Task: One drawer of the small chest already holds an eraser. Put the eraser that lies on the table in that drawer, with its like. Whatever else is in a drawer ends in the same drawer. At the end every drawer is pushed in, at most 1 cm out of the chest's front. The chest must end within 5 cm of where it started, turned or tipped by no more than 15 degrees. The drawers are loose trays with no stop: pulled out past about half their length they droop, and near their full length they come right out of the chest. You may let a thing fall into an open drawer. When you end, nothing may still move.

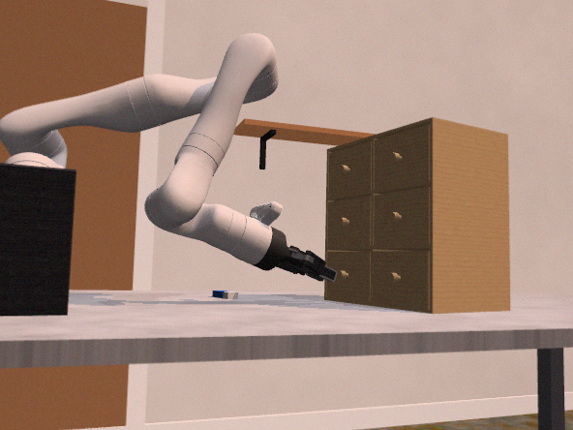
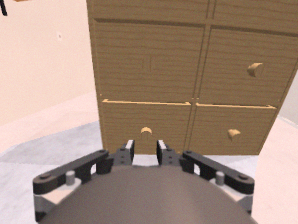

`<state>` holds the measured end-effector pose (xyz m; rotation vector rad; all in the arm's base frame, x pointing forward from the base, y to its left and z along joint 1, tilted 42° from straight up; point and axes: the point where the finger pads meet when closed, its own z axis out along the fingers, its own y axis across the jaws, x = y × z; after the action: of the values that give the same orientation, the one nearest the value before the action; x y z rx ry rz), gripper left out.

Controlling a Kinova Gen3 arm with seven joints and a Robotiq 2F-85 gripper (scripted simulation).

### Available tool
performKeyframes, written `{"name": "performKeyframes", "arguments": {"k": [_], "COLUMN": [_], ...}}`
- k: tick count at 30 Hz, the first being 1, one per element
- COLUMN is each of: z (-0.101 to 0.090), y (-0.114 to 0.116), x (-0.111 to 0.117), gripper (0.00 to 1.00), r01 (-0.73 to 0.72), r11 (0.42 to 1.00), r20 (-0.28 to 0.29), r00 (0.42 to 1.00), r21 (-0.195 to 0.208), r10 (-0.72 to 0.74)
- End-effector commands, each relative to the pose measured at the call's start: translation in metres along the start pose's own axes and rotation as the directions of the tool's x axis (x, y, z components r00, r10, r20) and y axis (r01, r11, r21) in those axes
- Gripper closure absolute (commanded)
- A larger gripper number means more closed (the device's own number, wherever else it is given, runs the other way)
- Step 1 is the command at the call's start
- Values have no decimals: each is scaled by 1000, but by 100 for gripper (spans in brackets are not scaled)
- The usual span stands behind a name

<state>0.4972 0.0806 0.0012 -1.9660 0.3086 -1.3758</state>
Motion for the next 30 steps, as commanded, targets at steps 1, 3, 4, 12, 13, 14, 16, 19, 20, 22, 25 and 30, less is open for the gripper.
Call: {"name": "performKeyframes", "arguments": {"k": [1,3,4,12,13,14,16,19,20,22,25,30], "z": [1,1,1,1,1,1,1,1,1,1,3,7], "y": [0,0,0,0,0,0,0,0,0,0,1,3], "x": [0,0,0,0,0,0,0,0,0,1,2,5], "gripper": [67,67,67,67,67,67,67,67,67,67,67,67], "r01": [-6,-6,-6,-6,-6,-6,-6,-6,-6,-6,-7,-9], "r11": [1000,1000,1000,1000,1000,1000,1000,1000,1000,1000,1000,1000], "r20": [3,3,3,3,3,3,3,3,3,2,0,-2], "r00": [1000,1000,1000,1000,1000,1000,1000,1000,1000,1000,1000,1000], "r21": [3,3,3,3,3,3,3,3,3,3,-1,-7], "r10": [6,6,6,6,6,6,6,6,6,6,7,9]}}
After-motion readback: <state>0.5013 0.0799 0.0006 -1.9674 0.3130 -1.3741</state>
